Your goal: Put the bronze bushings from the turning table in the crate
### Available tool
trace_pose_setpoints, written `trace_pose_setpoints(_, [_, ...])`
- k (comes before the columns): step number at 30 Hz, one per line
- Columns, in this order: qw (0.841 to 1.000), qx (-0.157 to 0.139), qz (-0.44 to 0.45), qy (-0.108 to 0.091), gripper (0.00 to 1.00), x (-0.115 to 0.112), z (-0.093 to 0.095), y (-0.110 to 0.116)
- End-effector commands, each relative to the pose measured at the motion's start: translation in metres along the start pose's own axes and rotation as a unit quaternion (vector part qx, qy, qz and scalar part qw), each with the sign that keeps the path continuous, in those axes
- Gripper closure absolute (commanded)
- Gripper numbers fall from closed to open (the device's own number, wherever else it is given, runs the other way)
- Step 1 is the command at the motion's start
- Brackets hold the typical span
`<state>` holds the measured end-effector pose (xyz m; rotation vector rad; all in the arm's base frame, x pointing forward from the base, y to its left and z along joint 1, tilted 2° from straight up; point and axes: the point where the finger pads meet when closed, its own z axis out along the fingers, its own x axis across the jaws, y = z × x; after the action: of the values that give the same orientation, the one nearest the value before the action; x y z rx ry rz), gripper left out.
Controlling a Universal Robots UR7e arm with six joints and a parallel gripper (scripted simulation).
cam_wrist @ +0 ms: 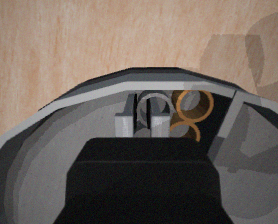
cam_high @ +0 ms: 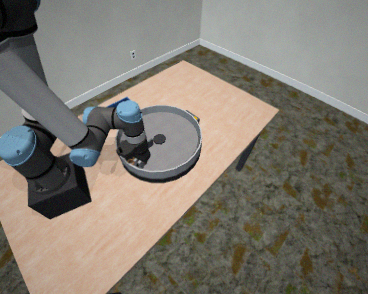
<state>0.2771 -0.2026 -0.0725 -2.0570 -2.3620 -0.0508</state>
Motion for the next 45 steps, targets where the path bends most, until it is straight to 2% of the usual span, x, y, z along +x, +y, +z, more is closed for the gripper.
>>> trace_pose_setpoints(1, [1.0, 0.0, 0.0, 0.0, 1.0, -0.001, 0.0, 0.0])
trace_pose_setpoints(11, [1.0, 0.0, 0.0, 0.0, 1.0, -0.001, -0.008, 0.0])
trace_pose_setpoints(23, [1.0, 0.0, 0.0, 0.0, 1.0, -0.001, -0.008, 0.0])
trace_pose_setpoints(28, [1.0, 0.0, 0.0, -0.001, 1.0, -0.001, -0.015, 0.0])
trace_pose_setpoints(40, [1.0, 0.0, 0.0, -0.001, 1.0, -0.001, -0.015, 0.0])
trace_pose_setpoints(45, [1.0, 0.0, 0.0, -0.001, 1.0, -0.001, -0.023, 0.0])
